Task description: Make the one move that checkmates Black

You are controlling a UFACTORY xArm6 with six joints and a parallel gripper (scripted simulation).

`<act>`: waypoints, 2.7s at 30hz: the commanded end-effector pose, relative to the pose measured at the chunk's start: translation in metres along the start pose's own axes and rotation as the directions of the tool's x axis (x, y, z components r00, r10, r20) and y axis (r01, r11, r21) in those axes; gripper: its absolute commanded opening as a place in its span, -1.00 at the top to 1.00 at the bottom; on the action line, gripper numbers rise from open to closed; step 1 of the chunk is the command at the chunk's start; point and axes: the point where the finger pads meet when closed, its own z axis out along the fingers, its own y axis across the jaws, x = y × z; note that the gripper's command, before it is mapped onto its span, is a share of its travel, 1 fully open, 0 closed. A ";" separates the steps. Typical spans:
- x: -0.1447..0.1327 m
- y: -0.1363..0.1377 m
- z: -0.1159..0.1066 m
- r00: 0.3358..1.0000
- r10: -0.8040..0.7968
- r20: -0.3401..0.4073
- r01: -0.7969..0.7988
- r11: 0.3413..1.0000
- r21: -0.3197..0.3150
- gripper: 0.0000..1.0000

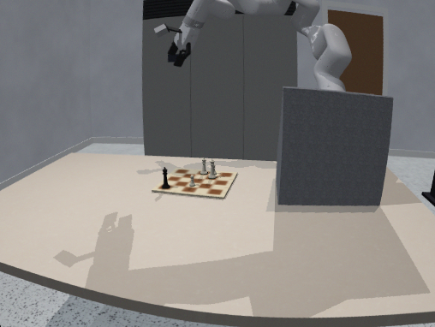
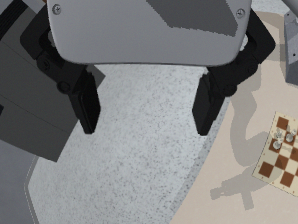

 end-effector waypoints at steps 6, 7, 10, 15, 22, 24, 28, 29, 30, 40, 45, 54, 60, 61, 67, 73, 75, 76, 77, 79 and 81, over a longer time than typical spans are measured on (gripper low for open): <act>0.001 0.001 -0.001 1.000 0.002 -0.002 -0.002 1.000 -0.001 -1.00; 0.001 0.001 -0.001 1.000 0.002 -0.002 -0.002 1.000 -0.001 -1.00; 0.001 0.001 -0.001 1.000 0.002 -0.002 -0.002 1.000 -0.001 -1.00; 0.001 0.001 -0.001 1.000 0.002 -0.002 -0.002 1.000 -0.001 -1.00; -0.001 0.000 -0.001 1.000 0.005 0.000 -0.005 1.000 0.005 -1.00; -0.002 -0.001 0.000 1.000 0.010 0.003 -0.010 1.000 0.016 -1.00; -0.010 -0.009 0.003 0.999 0.032 0.016 -0.033 0.998 0.061 -1.00; -0.013 -0.011 0.004 0.999 0.040 0.021 -0.041 0.996 0.077 -1.00; -0.016 -0.015 0.005 0.998 0.049 0.027 -0.052 0.994 0.097 -1.00; -0.051 -0.056 0.009 0.980 0.164 0.114 -0.193 0.922 0.334 -1.00; -0.070 -0.085 0.002 0.952 0.243 0.187 -0.305 0.816 0.491 -1.00; -0.085 -0.121 -0.022 0.886 0.347 0.307 -0.460 0.578 0.674 -1.00; -0.087 -0.139 -0.053 0.804 0.421 0.420 -0.560 0.298 0.773 -1.00; -0.087 -0.139 -0.053 0.804 0.421 0.420 -0.560 0.298 0.773 -1.00; -0.083 -0.143 -0.064 0.787 0.429 0.444 -0.544 0.143 0.827 -1.00; -0.082 -0.148 -0.039 0.867 0.377 0.324 -0.400 0.142 0.905 -1.00; -0.082 -0.150 -0.031 0.888 0.365 0.279 -0.348 0.138 0.927 -1.00; -0.081 -0.152 -0.022 0.906 0.355 0.232 -0.295 0.133 0.946 -1.00; -0.081 -0.152 -0.022 0.906 0.355 0.232 -0.295 0.133 0.946 -1.00; -0.081 -0.154 -0.013 0.920 0.347 0.184 -0.240 0.127 0.962 -1.00; -0.082 -0.156 -0.005 0.930 0.343 0.134 -0.185 0.120 0.975 -1.00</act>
